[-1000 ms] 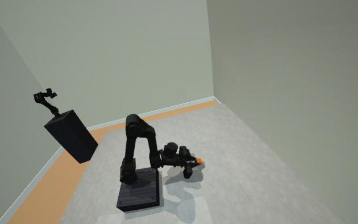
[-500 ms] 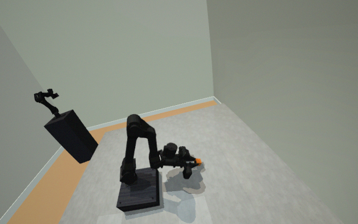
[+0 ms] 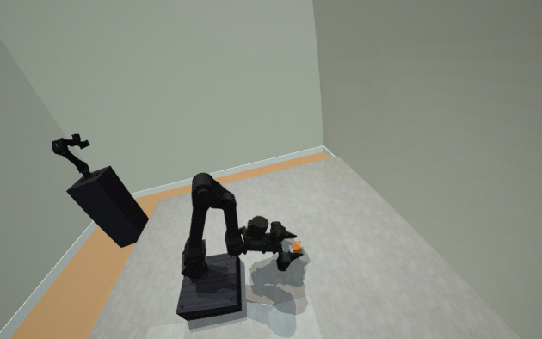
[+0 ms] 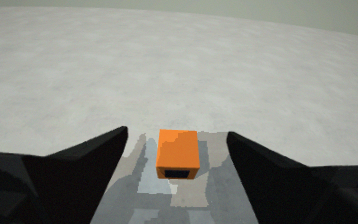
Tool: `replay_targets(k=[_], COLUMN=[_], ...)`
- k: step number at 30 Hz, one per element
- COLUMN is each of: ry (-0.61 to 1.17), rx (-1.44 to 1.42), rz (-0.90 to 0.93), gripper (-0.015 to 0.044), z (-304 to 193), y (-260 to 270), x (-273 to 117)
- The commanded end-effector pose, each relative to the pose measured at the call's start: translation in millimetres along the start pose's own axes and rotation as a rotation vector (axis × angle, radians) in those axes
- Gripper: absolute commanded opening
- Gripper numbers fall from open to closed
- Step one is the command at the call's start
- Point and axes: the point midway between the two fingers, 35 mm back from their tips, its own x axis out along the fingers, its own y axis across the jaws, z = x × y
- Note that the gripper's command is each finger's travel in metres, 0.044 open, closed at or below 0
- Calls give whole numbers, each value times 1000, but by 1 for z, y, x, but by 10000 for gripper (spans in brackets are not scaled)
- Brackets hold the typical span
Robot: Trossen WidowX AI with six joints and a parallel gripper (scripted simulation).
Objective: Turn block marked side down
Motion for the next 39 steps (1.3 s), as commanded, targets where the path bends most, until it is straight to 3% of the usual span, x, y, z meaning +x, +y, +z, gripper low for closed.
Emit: replay_targets(k=[1,31,39], ry=[3,9,256], rx=[-4,-4,-8], rz=[-6,-6,-2], gripper=[440,440,440], z=[-1,-1,16], y=[-1,-1,4], x=[-1,0,7])
